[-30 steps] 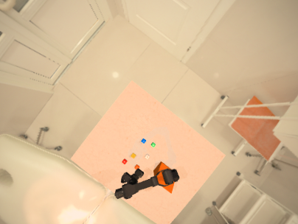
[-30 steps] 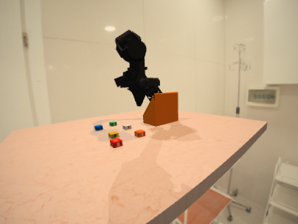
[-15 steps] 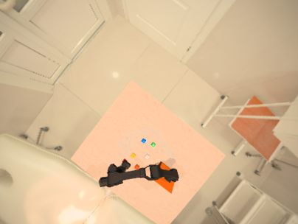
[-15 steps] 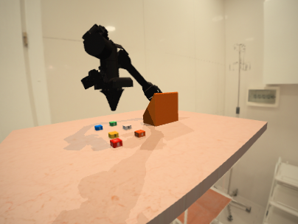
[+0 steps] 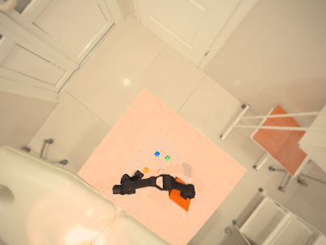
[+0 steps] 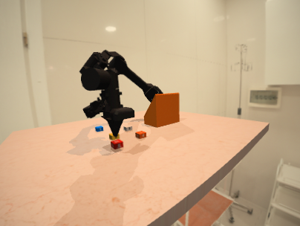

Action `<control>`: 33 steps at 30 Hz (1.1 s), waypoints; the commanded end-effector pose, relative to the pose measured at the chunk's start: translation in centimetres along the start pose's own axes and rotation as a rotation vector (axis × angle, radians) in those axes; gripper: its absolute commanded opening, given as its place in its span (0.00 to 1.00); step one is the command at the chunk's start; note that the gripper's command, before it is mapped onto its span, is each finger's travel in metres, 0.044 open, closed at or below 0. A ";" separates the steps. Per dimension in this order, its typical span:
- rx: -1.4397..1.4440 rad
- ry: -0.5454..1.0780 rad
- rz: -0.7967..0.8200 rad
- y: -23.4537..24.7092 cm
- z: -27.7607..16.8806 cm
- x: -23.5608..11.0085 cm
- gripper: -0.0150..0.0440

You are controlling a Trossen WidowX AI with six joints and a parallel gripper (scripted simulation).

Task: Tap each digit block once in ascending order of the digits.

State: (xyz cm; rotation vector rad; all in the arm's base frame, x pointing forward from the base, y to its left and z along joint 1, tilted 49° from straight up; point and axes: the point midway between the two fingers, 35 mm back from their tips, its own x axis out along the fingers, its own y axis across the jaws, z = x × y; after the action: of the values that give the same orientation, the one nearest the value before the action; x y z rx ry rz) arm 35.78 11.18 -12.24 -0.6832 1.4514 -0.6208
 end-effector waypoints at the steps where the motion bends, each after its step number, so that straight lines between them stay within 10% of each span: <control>1: -0.006 -0.024 0.001 0.1 0.1 -0.4 0.29; 33: -0.006 -0.024 0.001 0.1 0.1 -0.4 0.29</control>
State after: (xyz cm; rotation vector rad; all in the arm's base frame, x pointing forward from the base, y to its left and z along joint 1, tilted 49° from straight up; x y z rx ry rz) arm 35.68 10.79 -12.71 -0.7058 1.4381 -0.6086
